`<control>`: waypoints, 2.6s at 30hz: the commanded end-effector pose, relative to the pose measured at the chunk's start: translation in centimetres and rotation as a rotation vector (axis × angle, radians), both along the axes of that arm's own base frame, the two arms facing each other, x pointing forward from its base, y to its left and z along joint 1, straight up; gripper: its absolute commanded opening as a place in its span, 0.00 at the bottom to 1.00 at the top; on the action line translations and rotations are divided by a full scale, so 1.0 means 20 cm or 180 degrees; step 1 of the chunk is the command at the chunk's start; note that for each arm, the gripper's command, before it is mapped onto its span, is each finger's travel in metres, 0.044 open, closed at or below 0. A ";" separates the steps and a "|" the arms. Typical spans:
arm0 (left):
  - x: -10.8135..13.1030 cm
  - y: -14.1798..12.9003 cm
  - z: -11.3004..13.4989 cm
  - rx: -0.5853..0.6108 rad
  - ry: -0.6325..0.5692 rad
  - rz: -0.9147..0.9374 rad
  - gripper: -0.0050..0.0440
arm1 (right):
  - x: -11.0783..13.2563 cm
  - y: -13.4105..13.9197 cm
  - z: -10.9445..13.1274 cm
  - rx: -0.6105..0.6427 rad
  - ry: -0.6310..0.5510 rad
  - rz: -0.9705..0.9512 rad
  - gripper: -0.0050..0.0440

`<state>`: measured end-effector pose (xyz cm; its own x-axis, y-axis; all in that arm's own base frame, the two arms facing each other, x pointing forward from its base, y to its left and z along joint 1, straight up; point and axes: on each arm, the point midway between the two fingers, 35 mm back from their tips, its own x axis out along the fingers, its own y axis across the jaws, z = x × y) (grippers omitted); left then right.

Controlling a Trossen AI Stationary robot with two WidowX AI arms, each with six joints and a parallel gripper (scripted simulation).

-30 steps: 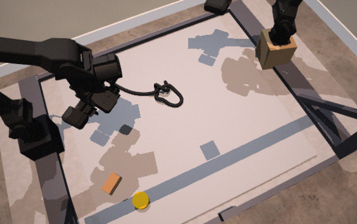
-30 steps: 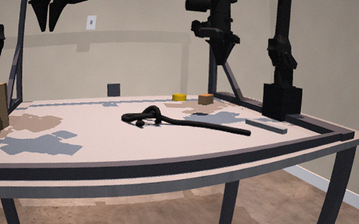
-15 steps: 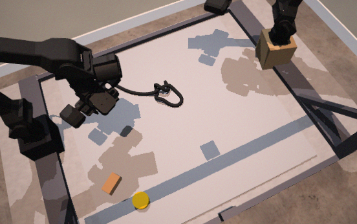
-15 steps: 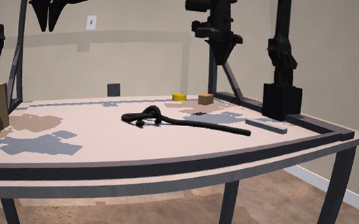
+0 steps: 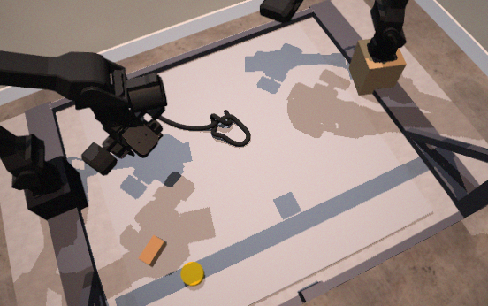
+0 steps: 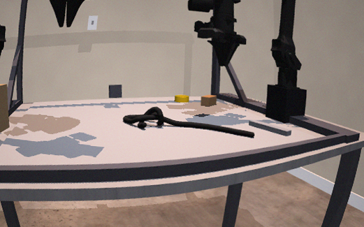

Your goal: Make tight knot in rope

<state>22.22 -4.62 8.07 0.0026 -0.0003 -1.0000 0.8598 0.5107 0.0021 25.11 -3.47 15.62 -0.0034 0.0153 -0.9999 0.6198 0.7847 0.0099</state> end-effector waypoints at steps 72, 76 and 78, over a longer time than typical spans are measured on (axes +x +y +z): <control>0.12 0.50 -0.13 0.0009 -0.0612 0.0027 0.31 | 0.84 0.50 -0.09 -0.0019 -0.0100 -0.0991 0.27; 0.13 0.56 -0.15 0.0008 -0.0680 0.0033 0.31 | 0.84 0.50 -0.09 -0.0019 -0.0100 -0.0991 0.27; 0.14 0.61 -0.16 0.0012 -0.0732 0.0037 0.31 | 0.84 0.50 -0.09 -0.0019 -0.0100 -0.0991 0.27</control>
